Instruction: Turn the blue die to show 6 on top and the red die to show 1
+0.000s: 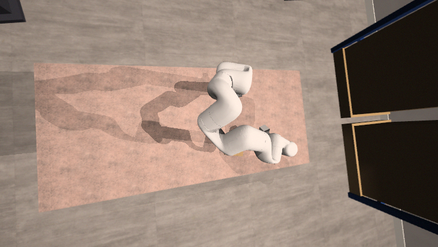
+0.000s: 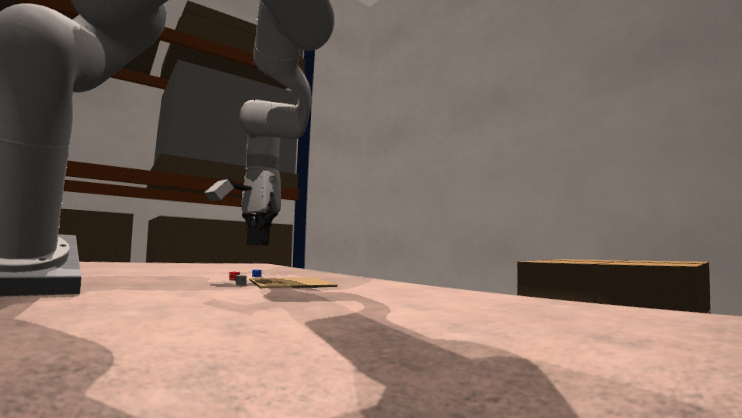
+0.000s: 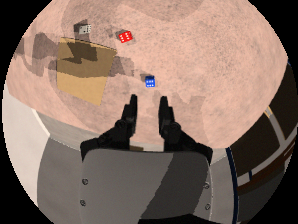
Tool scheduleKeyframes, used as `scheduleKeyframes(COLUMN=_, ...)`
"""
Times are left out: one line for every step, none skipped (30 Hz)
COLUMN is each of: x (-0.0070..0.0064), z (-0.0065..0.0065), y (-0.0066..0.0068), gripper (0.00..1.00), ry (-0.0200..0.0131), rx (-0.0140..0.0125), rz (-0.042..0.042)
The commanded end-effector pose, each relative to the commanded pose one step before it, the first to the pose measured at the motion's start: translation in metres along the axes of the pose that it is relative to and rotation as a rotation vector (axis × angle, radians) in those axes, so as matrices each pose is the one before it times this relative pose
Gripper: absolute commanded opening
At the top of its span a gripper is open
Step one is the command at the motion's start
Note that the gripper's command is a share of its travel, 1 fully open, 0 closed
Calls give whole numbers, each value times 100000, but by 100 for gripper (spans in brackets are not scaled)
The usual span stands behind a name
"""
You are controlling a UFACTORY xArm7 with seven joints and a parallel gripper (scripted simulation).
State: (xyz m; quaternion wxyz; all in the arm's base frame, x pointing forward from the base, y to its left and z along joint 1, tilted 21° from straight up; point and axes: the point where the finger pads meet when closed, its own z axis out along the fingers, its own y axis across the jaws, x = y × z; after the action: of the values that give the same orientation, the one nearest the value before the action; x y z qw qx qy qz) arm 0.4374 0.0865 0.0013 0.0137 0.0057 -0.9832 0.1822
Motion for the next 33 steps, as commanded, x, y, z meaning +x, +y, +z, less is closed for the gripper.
scheduleKeyframes(x=-113, z=-182, y=83, gripper=31, ry=-411, rx=-143, rz=-46)
scheduleKeyframes(x=0, z=0, y=0, gripper=31, ry=0, rx=0, rz=0)
scheduleKeyframes(x=0, z=0, y=0, gripper=31, ry=0, rx=0, rz=0)
scheduleKeyframes(x=0, z=0, y=0, gripper=31, ry=0, rx=0, rz=0)
scheduleKeyframes(x=0, z=0, y=0, gripper=31, ry=0, rx=0, rz=0)
scheduleKeyframes(x=0, z=0, y=0, gripper=31, ry=0, rx=0, rz=0)
scheduleKeyframes(x=0, z=0, y=0, gripper=31, ry=0, rx=0, rz=0)
scheduleKeyframes(x=0, z=0, y=0, gripper=31, ry=0, rx=0, rz=0)
scheduleKeyframes(x=0, z=0, y=0, gripper=31, ry=0, rx=0, rz=0)
scheduleKeyframes(x=0, z=0, y=0, gripper=31, ry=0, rx=0, rz=0)
scheduleKeyframes(x=0, z=0, y=0, gripper=31, ry=0, rx=0, rz=0)
scheduleKeyframes(x=0, z=0, y=0, gripper=31, ry=0, rx=0, rz=0)
scheduleKeyframes(x=0, z=0, y=0, gripper=31, ry=0, rx=0, rz=0)
scheduleKeyframes(x=0, z=2, y=0, gripper=31, ry=0, rx=0, rz=0)
scheduleKeyframes(x=0, z=4, y=0, gripper=31, ry=0, rx=0, rz=0)
scheduleKeyframes(x=0, z=8, y=0, gripper=31, ry=1, rx=0, rz=-1)
scheduleKeyframes(x=0, z=13, y=0, gripper=31, ry=1, rx=0, rz=-1)
scheduleKeyframes(x=0, z=18, y=0, gripper=31, ry=2, rx=0, rz=-2)
scheduleKeyframes(x=0, z=25, y=0, gripper=31, ry=2, rx=0, rz=-3)
scheduleKeyframes(x=0, z=32, y=-1, gripper=31, ry=3, rx=0, rz=-4)
scheduleKeyframes(x=0, z=39, y=-1, gripper=31, ry=4, rx=0, rz=-5)
scheduleKeyframes(x=0, z=47, y=-1, gripper=31, ry=4, rx=1, rz=-6)
scheduleKeyframes(x=0, z=56, y=-1, gripper=31, ry=5, rx=1, rz=-7)
scheduleKeyframes(x=0, z=64, y=-1, gripper=31, ry=6, rx=1, rz=-8)
scheduleKeyframes(x=0, z=73, y=-1, gripper=31, ry=7, rx=1, rz=-9)
scheduleKeyframes(x=0, z=81, y=-1, gripper=31, ry=8, rx=1, rz=-11)
scheduleKeyframes(x=-1, z=87, y=-2, gripper=31, ry=0, rx=0, rz=0)
scheduleKeyframes(x=0, z=0, y=0, gripper=31, ry=0, rx=0, rz=0)
scheduleKeyframes(x=0, z=0, y=0, gripper=31, ry=0, rx=0, rz=0)
scheduleKeyframes(x=-1, z=95, y=-2, gripper=31, ry=0, rx=0, rz=1)
scheduleKeyframes(x=-1, z=103, y=-2, gripper=31, ry=0, rx=0, rz=0)
scheduleKeyframes(x=0, z=110, y=-2, gripper=31, ry=0, rx=0, rz=-1)
scheduleKeyframes(x=-1, z=117, y=-2, gripper=31, ry=0, rx=0, rz=0)
